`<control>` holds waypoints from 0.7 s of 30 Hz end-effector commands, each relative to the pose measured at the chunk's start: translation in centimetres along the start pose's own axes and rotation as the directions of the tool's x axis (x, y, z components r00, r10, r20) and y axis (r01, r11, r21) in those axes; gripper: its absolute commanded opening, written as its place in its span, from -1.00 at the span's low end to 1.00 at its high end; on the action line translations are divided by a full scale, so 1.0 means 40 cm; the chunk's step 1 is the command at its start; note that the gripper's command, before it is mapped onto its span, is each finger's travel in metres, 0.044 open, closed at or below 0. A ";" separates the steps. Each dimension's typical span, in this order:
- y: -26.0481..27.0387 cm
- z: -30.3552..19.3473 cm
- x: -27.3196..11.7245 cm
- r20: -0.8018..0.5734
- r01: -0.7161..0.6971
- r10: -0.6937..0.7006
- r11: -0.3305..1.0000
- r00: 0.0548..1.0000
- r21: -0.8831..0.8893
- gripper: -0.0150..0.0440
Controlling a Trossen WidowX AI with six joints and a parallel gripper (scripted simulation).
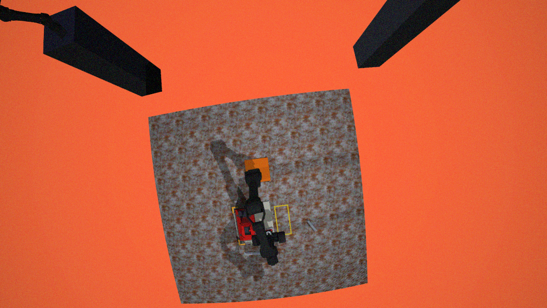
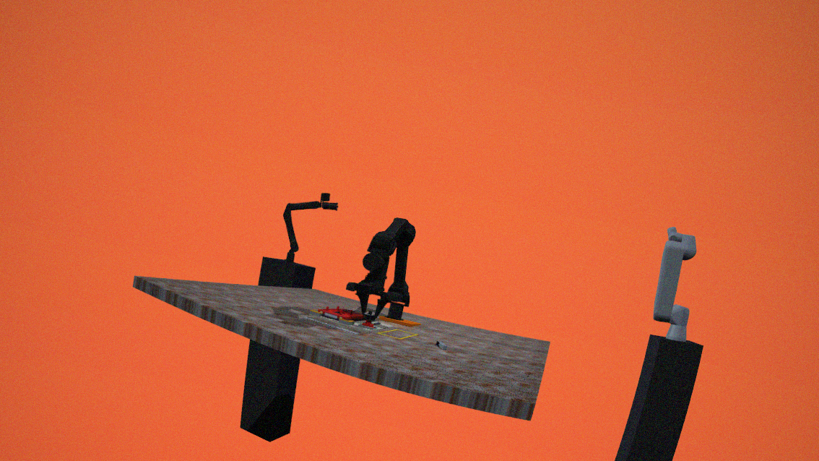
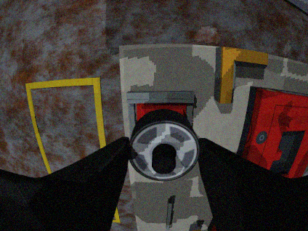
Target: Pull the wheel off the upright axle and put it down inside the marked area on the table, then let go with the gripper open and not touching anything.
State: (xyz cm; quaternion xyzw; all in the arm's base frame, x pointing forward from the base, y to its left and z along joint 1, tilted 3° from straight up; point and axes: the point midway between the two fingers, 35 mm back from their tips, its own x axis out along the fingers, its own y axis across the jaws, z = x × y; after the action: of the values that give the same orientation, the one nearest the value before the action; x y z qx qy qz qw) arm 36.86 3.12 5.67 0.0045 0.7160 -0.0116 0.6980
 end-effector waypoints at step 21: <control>0.000 0.001 -0.024 0.001 -0.001 0.001 1.000 1.000 0.001 -0.49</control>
State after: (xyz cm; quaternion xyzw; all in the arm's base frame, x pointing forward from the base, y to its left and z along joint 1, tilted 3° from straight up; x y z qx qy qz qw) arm 36.84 3.15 6.29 0.0051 0.7175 -0.0110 0.6965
